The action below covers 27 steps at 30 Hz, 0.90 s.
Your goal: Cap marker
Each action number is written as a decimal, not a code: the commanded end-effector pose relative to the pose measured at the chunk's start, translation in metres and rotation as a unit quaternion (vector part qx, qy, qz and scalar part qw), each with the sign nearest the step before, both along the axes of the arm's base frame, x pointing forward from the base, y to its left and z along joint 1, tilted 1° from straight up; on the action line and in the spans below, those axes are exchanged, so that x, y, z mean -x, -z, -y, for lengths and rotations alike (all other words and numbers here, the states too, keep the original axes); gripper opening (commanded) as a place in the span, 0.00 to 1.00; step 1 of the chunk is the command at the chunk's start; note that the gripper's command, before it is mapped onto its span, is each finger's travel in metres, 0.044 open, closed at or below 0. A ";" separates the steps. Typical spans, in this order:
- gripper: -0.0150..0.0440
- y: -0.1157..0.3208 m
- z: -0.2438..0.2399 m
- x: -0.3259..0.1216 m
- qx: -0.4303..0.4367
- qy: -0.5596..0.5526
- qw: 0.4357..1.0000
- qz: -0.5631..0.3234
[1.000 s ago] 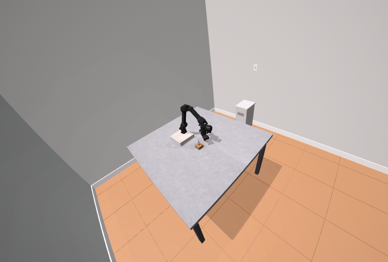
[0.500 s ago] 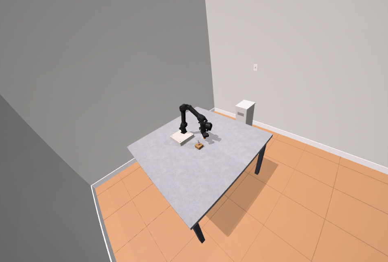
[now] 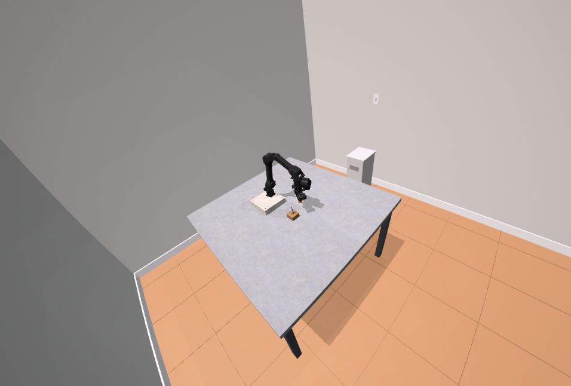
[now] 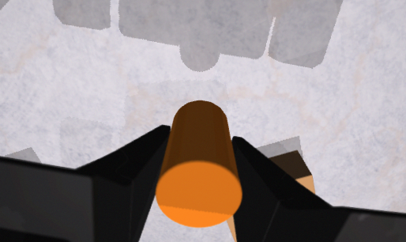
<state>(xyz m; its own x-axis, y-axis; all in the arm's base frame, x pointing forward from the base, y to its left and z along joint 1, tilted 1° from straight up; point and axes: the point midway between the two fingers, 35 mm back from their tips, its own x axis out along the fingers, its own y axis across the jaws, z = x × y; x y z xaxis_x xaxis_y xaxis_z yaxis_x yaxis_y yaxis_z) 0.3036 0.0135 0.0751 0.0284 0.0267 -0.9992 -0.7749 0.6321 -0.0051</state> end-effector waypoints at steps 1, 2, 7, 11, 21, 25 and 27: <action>0.25 -0.007 0.014 -0.003 0.002 -0.001 1.000 0.000; 0.25 -0.008 0.017 -0.003 0.003 -0.001 1.000 0.000; 0.25 -0.016 0.034 -0.005 0.003 -0.001 1.000 0.000; 0.25 -0.022 0.047 -0.006 0.004 -0.001 1.000 0.000; 0.25 -0.037 0.081 -0.005 0.008 0.000 1.000 0.002; 0.25 -0.042 0.094 -0.003 0.008 0.000 1.000 0.001; 0.25 -0.045 0.100 -0.002 0.008 -0.001 1.000 0.001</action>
<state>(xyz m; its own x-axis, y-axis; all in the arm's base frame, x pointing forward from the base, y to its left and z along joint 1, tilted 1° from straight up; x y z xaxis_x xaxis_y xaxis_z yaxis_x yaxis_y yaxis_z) 0.3081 -0.0745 0.1154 0.0364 0.0156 -0.9992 -0.7726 0.6346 -0.0183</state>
